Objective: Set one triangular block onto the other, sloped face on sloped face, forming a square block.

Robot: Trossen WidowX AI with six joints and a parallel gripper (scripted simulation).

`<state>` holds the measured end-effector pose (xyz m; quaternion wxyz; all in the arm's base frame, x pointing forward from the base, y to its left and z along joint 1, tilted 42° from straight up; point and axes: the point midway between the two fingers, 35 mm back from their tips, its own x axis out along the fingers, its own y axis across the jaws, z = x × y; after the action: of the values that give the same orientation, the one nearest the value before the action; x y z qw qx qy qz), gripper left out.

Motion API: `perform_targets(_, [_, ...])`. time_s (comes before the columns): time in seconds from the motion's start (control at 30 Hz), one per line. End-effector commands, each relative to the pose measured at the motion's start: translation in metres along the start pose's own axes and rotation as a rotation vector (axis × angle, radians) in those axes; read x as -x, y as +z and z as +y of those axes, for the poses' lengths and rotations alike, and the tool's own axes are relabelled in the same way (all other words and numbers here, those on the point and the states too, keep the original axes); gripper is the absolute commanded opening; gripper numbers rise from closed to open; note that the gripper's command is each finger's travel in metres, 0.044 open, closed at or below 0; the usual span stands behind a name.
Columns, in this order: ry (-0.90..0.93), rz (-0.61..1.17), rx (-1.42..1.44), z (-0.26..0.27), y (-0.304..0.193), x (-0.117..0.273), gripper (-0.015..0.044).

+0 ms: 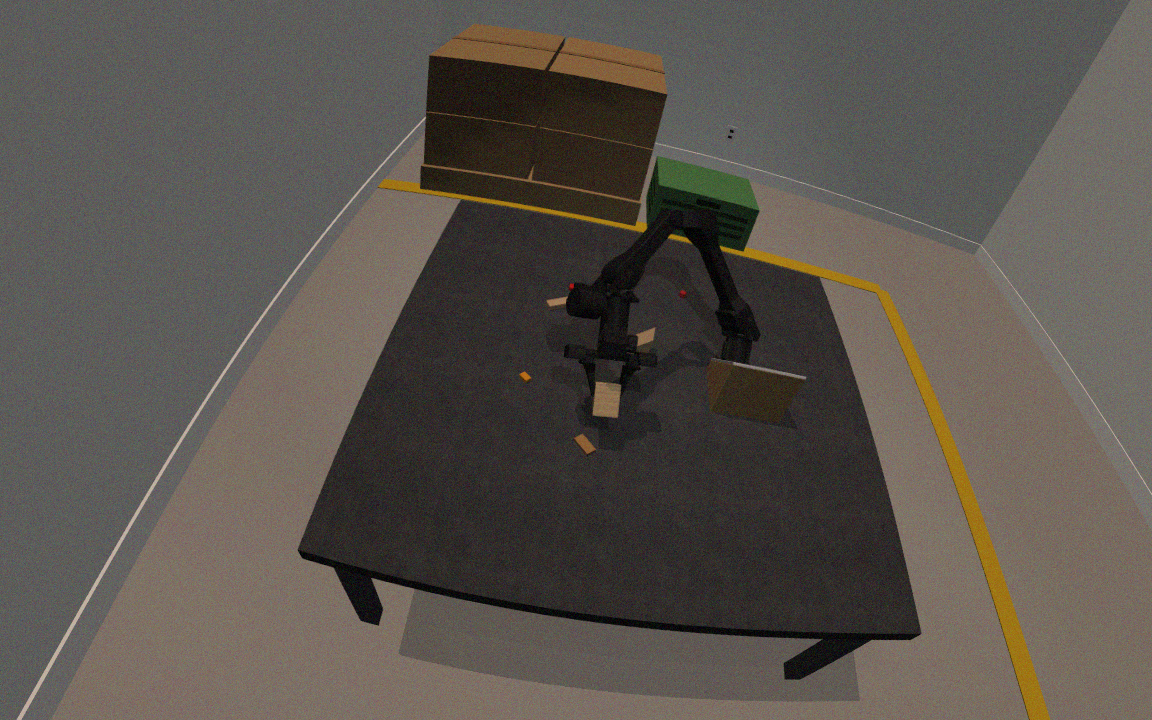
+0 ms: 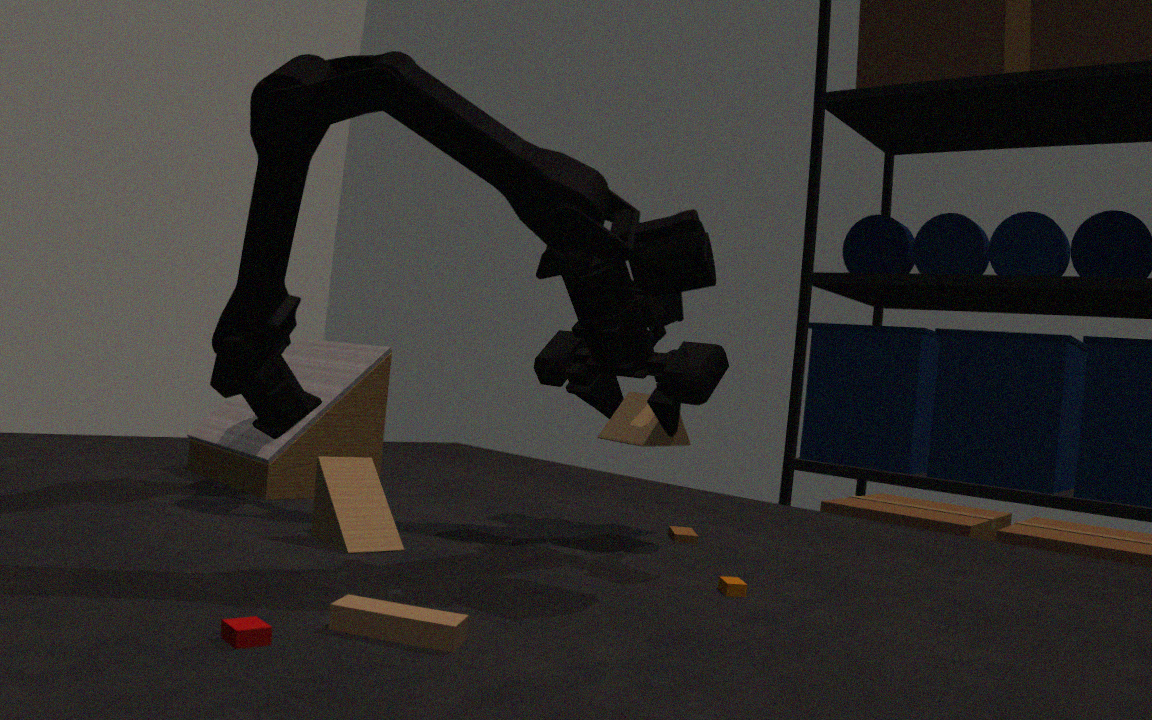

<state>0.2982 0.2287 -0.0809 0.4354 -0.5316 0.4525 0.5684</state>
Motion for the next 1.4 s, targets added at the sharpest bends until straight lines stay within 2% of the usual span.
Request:
perform_targets(0.0, [0.01,0.039,-0.098,-0.001,0.002,-0.003,0.0])
perform_targets(0.67, [-0.033,0.282,-0.702,-0.002,0.007,-0.01,0.0])
perform_targets(1.37, [-0.279,0.489,-1.282,-0.002,0.014,-0.01,0.0])
